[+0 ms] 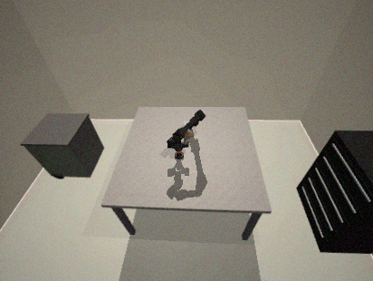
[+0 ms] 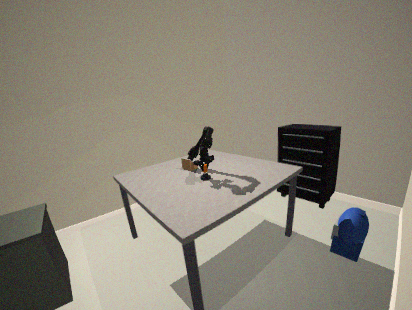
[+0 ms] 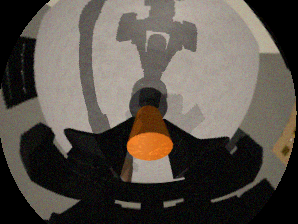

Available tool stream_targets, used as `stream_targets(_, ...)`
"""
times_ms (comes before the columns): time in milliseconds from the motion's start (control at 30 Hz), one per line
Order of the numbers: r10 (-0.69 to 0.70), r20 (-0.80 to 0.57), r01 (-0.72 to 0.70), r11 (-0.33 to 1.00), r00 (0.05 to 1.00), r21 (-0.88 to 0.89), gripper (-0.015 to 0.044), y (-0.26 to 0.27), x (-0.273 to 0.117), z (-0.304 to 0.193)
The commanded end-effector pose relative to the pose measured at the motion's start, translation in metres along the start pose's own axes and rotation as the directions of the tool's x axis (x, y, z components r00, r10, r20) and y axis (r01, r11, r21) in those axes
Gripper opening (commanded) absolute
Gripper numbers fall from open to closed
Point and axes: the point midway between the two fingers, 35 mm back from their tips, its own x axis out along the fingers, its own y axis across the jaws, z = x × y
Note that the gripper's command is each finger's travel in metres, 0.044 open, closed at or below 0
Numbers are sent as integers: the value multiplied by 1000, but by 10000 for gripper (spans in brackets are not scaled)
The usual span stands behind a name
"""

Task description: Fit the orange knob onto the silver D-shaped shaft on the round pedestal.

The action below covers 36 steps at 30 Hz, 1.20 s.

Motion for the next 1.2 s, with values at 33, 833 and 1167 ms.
stream_targets(33,-4,6,4,999,1000,52,0,1,-4,0)
stream_targets(833,-4,6,2,979,1000,206,0,-1,0,0)
stream_targets(1167,-4,6,2,979,1000,206,0,1,1,-2)
